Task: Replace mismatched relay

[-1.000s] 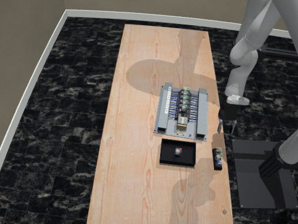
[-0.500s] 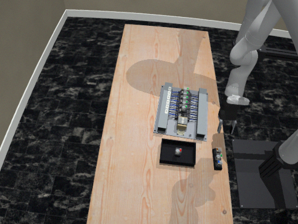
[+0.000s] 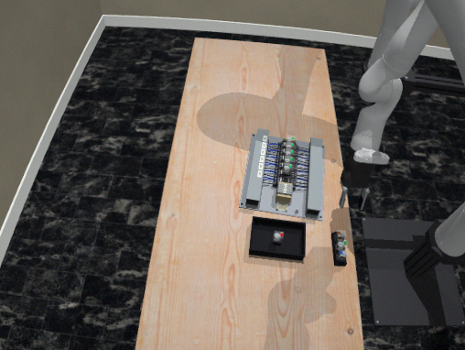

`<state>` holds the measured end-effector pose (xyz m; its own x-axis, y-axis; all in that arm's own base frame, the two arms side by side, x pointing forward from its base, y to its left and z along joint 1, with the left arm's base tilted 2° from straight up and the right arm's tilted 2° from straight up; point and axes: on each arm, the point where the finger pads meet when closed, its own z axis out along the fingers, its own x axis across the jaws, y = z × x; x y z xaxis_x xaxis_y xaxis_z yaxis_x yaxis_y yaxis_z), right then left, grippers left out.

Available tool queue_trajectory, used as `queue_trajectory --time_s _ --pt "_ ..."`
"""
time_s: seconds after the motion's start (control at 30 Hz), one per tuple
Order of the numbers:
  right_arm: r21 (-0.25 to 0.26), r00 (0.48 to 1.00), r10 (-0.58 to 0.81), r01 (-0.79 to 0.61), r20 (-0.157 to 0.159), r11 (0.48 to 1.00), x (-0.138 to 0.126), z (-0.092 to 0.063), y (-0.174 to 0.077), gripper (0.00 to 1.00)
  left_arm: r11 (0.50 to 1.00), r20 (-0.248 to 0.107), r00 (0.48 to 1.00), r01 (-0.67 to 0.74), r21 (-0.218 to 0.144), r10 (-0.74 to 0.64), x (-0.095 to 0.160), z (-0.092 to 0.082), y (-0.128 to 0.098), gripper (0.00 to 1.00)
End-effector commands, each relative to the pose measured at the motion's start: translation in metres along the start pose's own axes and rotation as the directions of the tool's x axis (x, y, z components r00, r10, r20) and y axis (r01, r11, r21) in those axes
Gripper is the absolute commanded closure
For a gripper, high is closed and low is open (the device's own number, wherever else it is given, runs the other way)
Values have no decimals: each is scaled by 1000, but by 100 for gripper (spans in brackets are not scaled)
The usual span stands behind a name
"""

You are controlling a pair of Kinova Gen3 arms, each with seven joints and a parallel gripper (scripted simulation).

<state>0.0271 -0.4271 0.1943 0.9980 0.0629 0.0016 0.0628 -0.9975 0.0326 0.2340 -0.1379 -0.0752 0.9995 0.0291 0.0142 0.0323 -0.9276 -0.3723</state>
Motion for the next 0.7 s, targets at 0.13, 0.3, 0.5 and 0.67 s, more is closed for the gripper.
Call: queue_trajectory --time_s 0.13,0.3,0.5,0.67 --pt "-2 1000 0 0 0 1000 0 -1 0 0 1000 -1 1000 0 -1 0 1 13 -19 0" --pt "-2 1000 0 0 0 1000 0 -1 0 0 1000 -1 1000 0 -1 0 2 25 -36 0" --pt "-2 1000 0 0 0 1000 0 -1 0 0 1000 -1 1000 0 -1 0 2 34 -49 0" --pt "-2 1000 0 0 0 1000 0 -1 0 0 1000 -1 1000 0 -1 0 3 41 -59 0"
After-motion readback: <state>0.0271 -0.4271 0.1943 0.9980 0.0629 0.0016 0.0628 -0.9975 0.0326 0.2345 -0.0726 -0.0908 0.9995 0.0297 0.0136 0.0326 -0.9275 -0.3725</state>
